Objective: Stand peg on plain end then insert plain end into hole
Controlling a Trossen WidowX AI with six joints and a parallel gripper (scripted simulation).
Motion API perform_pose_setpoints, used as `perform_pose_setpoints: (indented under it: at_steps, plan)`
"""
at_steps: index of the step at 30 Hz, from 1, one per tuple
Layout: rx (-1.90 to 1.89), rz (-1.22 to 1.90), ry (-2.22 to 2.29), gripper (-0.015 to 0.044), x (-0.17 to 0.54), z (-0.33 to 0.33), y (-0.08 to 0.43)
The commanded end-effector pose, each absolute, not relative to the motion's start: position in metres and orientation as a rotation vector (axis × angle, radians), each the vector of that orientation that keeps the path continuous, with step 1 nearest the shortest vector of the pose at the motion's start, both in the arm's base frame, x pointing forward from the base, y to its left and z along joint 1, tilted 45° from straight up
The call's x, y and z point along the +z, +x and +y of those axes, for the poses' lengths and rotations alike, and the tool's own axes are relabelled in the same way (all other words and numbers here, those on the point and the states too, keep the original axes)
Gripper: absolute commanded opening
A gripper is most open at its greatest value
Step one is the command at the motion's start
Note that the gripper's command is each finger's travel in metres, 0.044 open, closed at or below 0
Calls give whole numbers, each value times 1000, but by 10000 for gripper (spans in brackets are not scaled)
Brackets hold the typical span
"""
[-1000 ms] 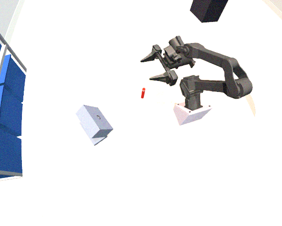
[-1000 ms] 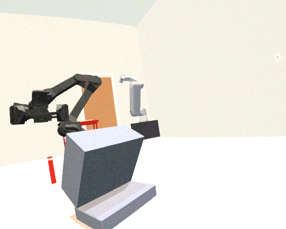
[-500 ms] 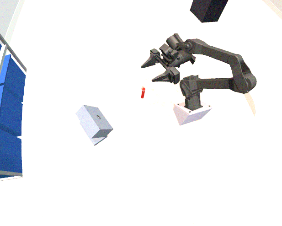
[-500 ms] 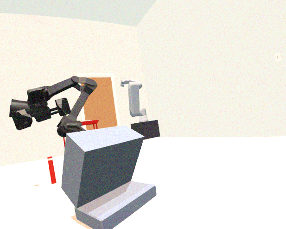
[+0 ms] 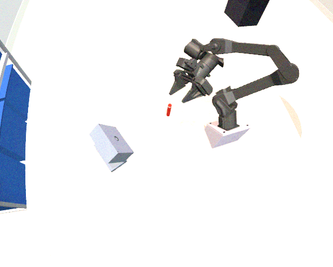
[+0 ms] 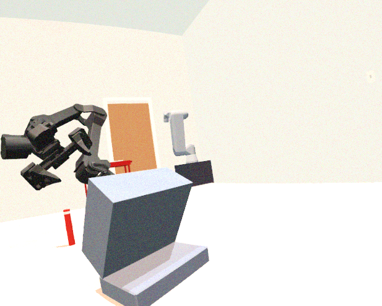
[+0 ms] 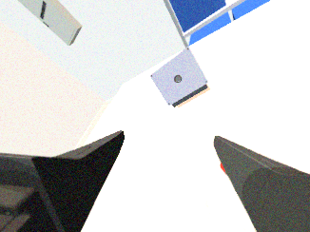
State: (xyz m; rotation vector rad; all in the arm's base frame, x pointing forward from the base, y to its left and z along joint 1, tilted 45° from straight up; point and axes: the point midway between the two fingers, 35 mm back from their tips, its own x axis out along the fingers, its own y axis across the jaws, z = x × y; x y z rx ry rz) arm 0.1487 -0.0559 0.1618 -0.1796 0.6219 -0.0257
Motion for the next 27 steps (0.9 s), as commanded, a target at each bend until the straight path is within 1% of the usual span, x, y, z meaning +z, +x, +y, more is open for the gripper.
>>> perform_pose_setpoints:
  at_steps: [1,15,27]
  plan:
    - [-31,721,-106,440,154,-58,147]
    - [-86,1097,32,440,129,-64,139]
    - [-248,1412,-36,440,120,-77,132]
